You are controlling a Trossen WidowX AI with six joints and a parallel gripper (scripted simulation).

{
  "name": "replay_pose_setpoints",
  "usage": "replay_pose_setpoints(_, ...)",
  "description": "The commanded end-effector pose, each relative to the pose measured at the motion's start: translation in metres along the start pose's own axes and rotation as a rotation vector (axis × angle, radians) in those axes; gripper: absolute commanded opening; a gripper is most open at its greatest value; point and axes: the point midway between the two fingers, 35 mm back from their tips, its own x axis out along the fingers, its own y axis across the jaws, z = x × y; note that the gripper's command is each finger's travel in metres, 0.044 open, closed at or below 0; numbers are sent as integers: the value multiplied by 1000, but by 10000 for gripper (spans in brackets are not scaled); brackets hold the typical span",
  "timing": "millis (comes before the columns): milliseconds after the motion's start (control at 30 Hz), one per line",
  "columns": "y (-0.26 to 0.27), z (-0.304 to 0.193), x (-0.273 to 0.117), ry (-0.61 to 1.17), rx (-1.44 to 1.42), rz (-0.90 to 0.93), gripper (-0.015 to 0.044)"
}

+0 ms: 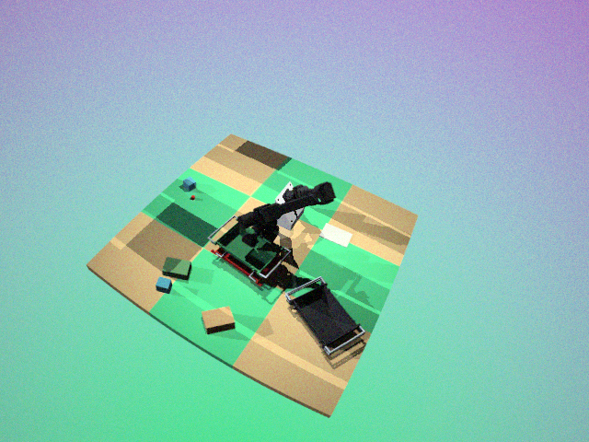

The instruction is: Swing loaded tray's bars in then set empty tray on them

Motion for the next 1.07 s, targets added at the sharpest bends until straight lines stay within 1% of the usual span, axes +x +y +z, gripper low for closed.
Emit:
replay_pose_setpoints(0,1,0,0,0,2,2,411)
replay_pose_setpoints(67,1,0,0,0,2,2,440)
replay_pose_setpoints(267,0,0,0,0,0,0,440)
replay_pose_setpoints(367,-1,0,-6,2,0,-1,440)
replay_pose_setpoints(467,-4,-1,-21,5,1,-1,440)
replay_pose_setpoints(900,-1,-1,-106,6,3,2,440)
replay_pose_setpoints(1000,0,-1,-110,5,3,3,440)
replay_pose_setpoints(1033,-1,-1,-102,3,9,-3,440)
